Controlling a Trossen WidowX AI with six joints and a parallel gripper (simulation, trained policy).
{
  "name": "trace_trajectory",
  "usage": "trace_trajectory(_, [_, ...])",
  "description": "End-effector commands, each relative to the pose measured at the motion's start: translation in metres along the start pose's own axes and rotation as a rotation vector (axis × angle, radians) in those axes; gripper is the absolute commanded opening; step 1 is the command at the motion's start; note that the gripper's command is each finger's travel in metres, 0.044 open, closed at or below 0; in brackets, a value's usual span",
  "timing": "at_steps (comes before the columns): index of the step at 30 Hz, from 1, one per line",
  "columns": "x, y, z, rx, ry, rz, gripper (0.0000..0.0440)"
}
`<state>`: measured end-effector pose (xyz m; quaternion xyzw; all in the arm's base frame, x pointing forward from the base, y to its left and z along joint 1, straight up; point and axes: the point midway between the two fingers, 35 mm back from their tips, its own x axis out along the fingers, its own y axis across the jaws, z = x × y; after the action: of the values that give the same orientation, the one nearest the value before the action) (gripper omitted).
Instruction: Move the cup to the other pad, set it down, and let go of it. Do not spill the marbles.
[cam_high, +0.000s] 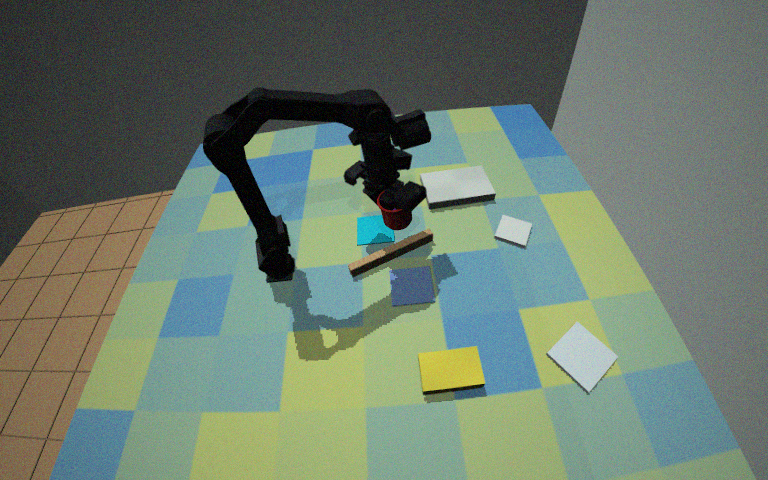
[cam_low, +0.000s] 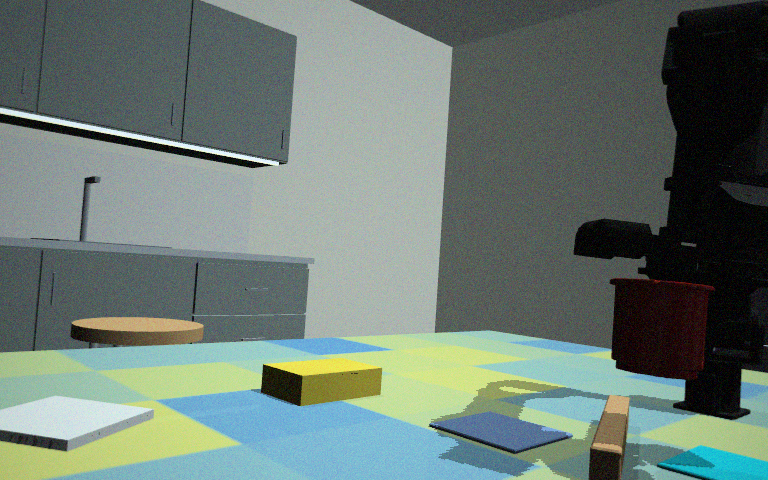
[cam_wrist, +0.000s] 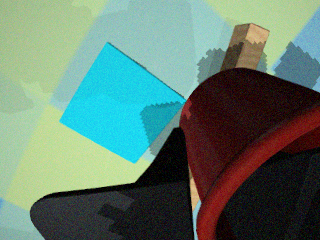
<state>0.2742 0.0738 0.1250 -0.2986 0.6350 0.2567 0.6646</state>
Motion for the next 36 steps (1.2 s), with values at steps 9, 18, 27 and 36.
trace_trajectory(9, [0.008, 0.035, 0.012, -0.041, -0.044, -0.013, 0.0])
trace_trajectory(18, [0.025, 0.052, 0.01, -0.043, -0.054, -0.024, 0.0])
trace_trajectory(27, [0.046, 0.064, 0.003, -0.031, -0.057, -0.031, 0.0001])
trace_trajectory(36, [0.062, 0.069, -0.004, -0.019, -0.063, -0.041, 0.0024])
